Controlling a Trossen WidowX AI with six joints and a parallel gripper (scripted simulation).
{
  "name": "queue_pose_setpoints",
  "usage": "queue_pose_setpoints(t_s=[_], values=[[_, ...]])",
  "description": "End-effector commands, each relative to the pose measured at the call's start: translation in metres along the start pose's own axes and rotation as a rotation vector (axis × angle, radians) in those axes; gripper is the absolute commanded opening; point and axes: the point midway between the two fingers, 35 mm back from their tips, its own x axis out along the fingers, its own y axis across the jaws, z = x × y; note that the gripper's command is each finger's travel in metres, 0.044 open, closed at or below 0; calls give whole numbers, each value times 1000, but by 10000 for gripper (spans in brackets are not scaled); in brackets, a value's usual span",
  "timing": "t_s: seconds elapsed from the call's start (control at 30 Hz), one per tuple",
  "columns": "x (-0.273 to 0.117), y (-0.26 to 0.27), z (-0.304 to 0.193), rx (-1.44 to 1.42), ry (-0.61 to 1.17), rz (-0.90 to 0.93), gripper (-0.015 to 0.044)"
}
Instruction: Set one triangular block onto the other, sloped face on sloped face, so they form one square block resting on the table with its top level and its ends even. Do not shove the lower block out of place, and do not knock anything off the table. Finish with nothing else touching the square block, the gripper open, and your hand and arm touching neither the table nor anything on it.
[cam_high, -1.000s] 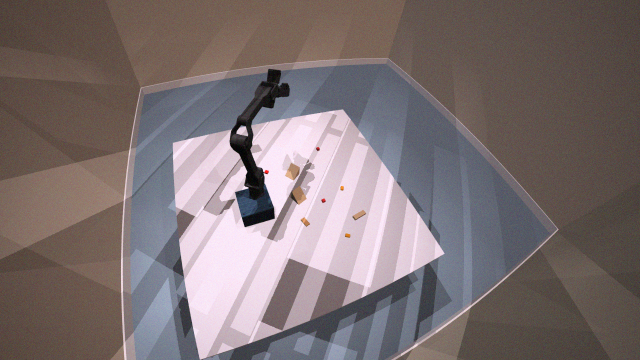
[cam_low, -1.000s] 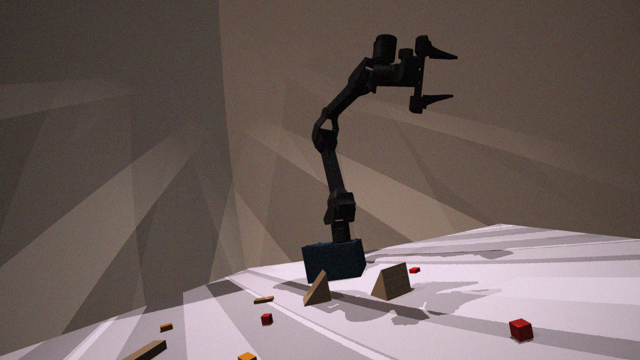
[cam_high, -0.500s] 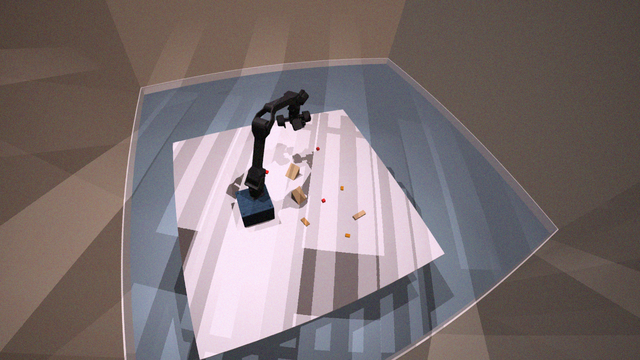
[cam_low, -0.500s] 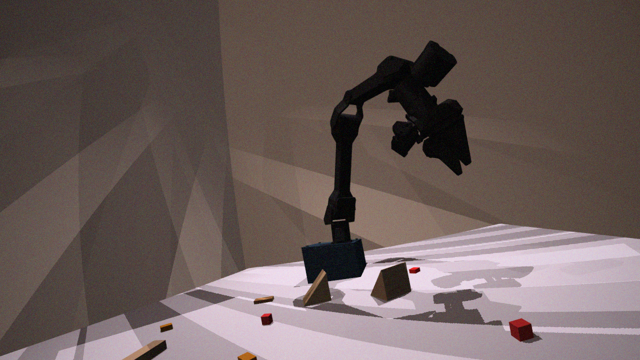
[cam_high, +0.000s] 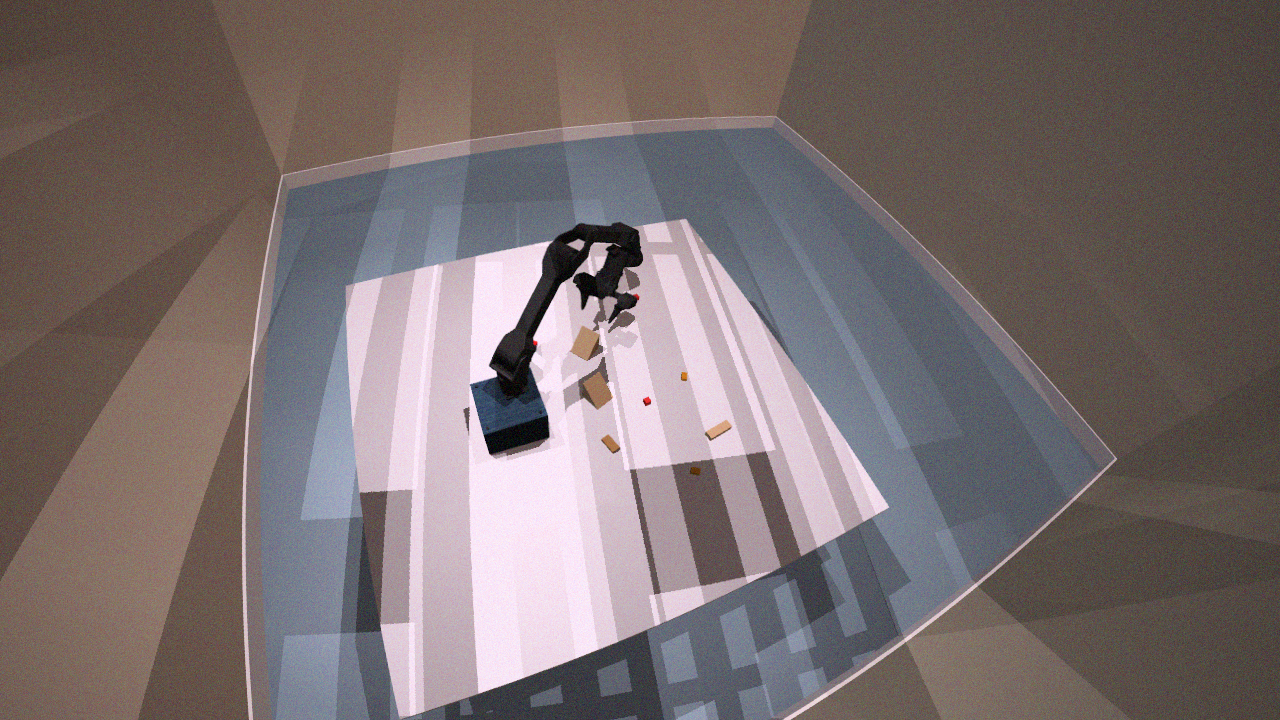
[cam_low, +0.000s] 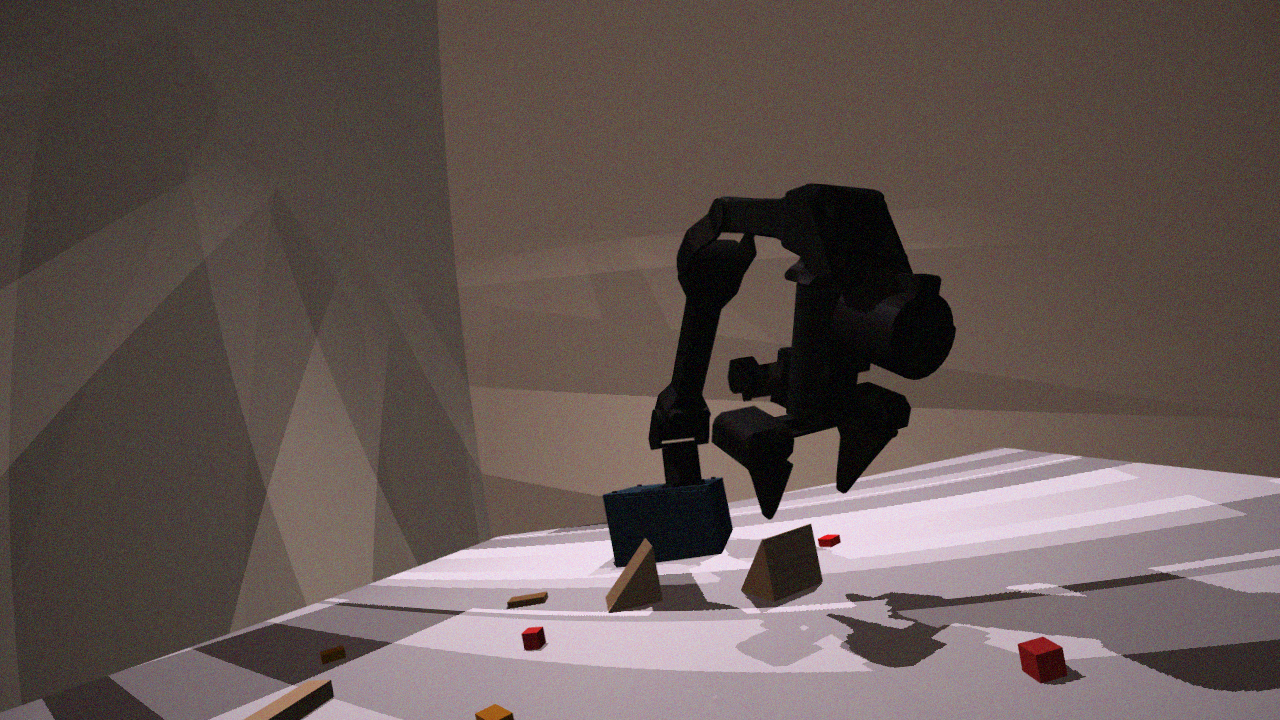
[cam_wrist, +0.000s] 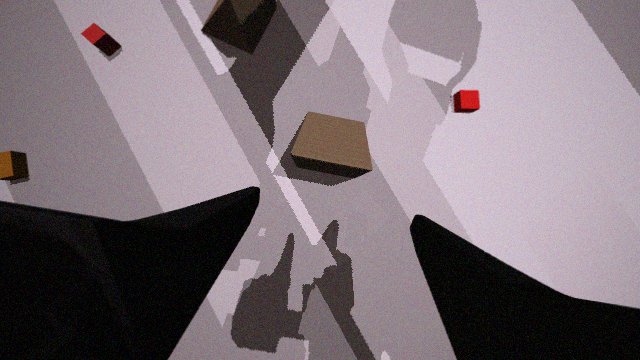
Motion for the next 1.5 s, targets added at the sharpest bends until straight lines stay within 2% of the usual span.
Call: queue_pose_setpoints(t_s=[0.0,1.47], values=[[-4,0,1,26,-3,12,440],[62,4,2,19,-45,5,440]])
